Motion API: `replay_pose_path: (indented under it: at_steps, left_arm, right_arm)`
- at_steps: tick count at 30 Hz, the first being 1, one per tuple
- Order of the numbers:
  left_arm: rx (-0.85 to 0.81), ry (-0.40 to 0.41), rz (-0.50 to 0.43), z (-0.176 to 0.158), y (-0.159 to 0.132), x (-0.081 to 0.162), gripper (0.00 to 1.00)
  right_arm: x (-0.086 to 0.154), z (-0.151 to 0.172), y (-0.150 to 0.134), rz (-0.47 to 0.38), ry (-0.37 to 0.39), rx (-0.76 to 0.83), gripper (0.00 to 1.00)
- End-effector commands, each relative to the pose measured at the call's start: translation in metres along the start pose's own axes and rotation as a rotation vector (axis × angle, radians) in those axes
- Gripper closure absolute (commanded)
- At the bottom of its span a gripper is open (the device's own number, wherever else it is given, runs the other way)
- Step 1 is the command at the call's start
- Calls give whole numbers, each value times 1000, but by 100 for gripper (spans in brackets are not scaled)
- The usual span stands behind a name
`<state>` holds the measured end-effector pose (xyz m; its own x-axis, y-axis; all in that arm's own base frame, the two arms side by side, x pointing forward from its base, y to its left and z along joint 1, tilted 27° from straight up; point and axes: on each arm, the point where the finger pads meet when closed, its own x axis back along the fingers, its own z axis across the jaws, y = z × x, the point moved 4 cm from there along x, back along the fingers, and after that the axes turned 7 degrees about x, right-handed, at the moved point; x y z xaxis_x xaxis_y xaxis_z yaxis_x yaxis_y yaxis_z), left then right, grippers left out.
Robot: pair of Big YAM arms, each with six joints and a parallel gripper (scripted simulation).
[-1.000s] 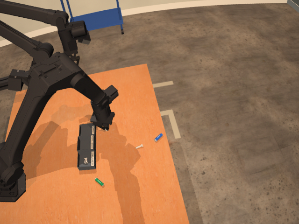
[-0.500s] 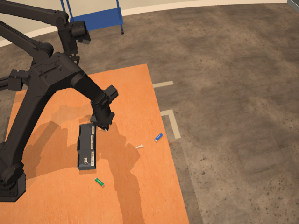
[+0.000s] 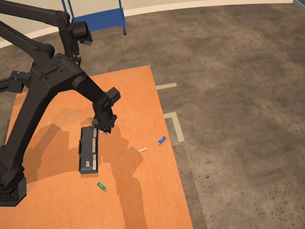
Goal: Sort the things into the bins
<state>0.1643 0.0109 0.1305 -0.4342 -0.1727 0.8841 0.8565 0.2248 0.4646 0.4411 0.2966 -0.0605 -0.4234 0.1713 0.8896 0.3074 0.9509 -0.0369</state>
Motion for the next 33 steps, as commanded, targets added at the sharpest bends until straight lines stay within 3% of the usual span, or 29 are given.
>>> replay_pose_path:
  at_steps: [1,9,10,33]
  left_arm:
    - [-2,5,13,2,-5,-3,0]
    - [-2,5,13,2,-5,-3,0]
    - [-2,5,13,2,-5,-3,0]
    - [-2,5,13,2,-5,-3,0]
  right_arm:
    - [-7,1,-1,11,4,-18,89]
    - [-7,-1,0,10,3,-20,89]
    - [3,-5,6,-12,-9,-11,89]
    - [3,-5,6,-12,-9,-11,89]
